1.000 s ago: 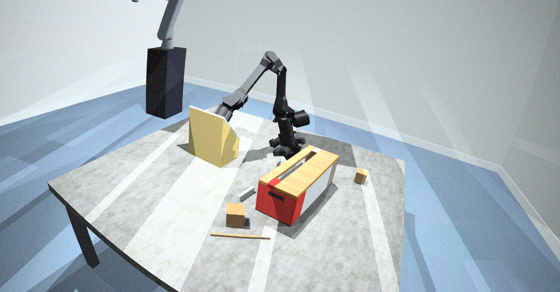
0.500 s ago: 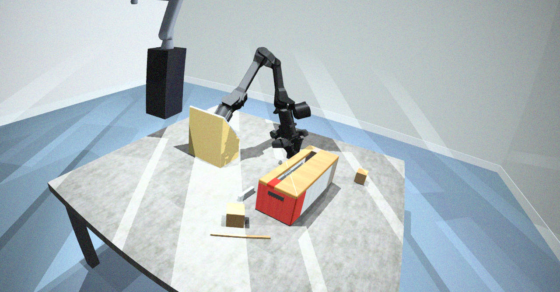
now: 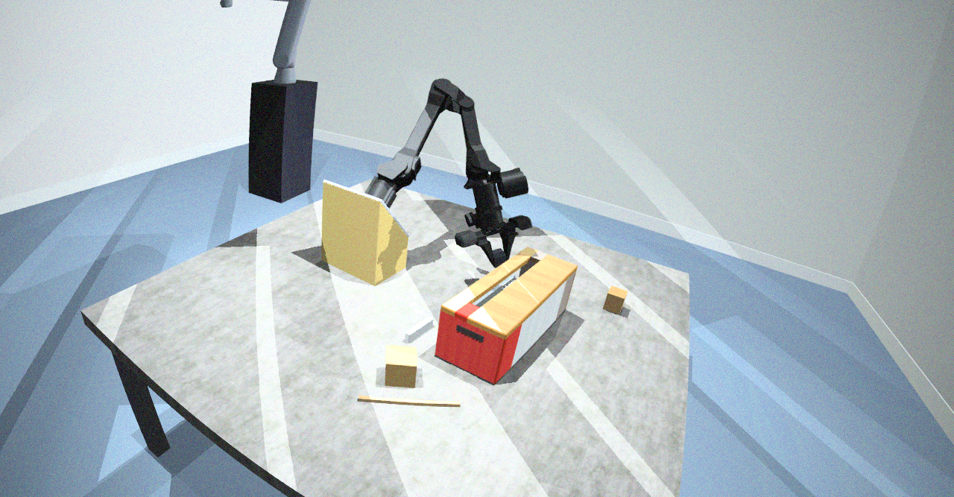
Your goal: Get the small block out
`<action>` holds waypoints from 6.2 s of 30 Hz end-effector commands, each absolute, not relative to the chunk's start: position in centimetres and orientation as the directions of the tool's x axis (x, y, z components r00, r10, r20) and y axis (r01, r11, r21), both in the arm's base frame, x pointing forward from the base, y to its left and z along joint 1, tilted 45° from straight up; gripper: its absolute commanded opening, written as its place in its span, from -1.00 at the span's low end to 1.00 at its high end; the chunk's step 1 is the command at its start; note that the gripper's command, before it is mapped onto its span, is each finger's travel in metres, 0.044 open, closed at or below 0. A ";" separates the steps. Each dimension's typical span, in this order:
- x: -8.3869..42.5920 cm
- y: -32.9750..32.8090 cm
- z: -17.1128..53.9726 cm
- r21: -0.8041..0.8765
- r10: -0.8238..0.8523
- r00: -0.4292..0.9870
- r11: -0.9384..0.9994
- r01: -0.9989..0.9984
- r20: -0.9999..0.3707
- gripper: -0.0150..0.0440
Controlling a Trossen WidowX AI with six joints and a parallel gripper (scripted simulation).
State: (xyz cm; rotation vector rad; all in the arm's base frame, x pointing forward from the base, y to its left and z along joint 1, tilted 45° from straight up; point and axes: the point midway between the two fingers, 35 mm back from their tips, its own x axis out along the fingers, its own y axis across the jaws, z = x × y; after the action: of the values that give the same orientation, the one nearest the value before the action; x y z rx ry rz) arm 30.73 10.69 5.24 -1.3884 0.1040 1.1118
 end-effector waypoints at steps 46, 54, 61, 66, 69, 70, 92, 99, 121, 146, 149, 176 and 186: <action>27.9 8.2 7.4 0.492 0.624 0.516 0.781 -0.385 -0.587 -0.49; 27.4 7.9 7.7 0.669 0.634 0.516 0.728 -0.150 -0.575 -0.49; 27.0 7.6 8.0 0.776 0.643 0.518 0.627 0.066 -0.564 -0.49; 26.7 7.5 8.2 0.821 0.649 0.519 0.528 0.218 -0.556 -0.49; 26.5 7.4 8.4 0.834 0.653 0.519 0.460 0.306 -0.551 -0.49; 26.5 7.3 8.4 0.836 0.654 0.520 0.436 0.335 -0.549 -0.49; 25.1 6.6 9.3 0.589 0.680 0.528 -0.173 0.790 -0.509 -0.49; 24.7 6.5 9.6 0.410 0.687 0.532 -0.355 0.840 -0.495 -0.49; 23.4 6.0 10.5 -0.288 0.708 0.546 -0.692 0.662 -0.448 -0.49; 22.8 5.8 10.8 -0.569 0.716 0.553 -0.687 0.452 -0.426 -0.49; 22.8 5.8 10.8 -0.569 0.716 0.553 -0.687 0.452 -0.426 -0.49; 22.8 5.8 10.8 -0.569 0.716 0.553 -0.687 0.452 -0.426 -0.49; 22.8 5.8 10.8 -0.569 0.716 0.553 -0.687 0.452 -0.426 -0.49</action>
State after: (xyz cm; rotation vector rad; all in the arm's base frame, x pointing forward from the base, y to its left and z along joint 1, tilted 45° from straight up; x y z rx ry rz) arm 22.86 5.75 10.77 -2.4053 -0.9492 0.9182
